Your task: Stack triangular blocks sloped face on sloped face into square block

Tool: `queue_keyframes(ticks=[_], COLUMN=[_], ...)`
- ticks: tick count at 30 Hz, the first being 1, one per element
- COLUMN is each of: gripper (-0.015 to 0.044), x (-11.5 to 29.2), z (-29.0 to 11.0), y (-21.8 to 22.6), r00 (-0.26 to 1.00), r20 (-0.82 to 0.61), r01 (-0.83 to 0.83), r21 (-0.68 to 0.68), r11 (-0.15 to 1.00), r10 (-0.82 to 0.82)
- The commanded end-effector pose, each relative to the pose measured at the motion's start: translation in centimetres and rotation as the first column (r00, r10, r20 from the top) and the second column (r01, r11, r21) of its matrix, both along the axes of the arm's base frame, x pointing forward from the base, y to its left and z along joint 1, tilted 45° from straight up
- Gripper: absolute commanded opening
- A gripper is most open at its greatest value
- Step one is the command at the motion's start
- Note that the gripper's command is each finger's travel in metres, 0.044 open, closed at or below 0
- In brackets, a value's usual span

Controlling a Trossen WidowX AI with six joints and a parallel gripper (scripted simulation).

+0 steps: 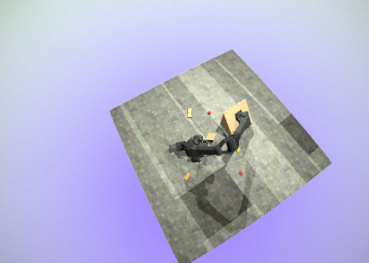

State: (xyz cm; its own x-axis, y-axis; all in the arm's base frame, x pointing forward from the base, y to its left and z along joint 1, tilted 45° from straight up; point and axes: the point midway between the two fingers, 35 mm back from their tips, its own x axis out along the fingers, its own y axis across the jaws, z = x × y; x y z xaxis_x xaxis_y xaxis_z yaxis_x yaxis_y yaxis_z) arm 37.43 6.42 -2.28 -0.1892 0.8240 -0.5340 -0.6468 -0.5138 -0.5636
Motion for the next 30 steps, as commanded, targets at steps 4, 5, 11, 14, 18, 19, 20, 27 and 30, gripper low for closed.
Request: queue_keyframes(ticks=[4,5,11,14,18,19,20,27,30], gripper=[0.0414,0.0388,0.025,0.023,0.0203,0.0177,0.015,0.0,0.0], x=[-0.41,-0.41,-0.41,-0.41,-0.41,-0.41,-0.41,-0.39,-0.39], z=[-0.44,-0.44,-0.44,-0.44,-0.44,-0.44,-0.44,-0.24,-0.24], y=[0.69,0.69,0.69,0.69,0.69,0.69,0.69,0.43,0.43], r00=[1.0,1.0,1.0,1.0,1.0,1.0,1.0,1.0,1.0], r20=[-0.016,-0.016,-0.016,-0.016,-0.016,-0.016,-0.016,-0.012,-0.012], r01=[0.005,0.005,0.005,0.005,0.005,0.005,0.005,0.001,0.001], r21=[0.007,0.007,0.007,0.007,0.007,0.007,0.007,0.004,0.004], r11=[1.0,1.0,1.0,1.0,1.0,1.0,1.0,1.0,1.0], r10=[-0.005,-0.005,-0.005,-0.005,-0.005,-0.005,-0.005,-0.001,-0.001])
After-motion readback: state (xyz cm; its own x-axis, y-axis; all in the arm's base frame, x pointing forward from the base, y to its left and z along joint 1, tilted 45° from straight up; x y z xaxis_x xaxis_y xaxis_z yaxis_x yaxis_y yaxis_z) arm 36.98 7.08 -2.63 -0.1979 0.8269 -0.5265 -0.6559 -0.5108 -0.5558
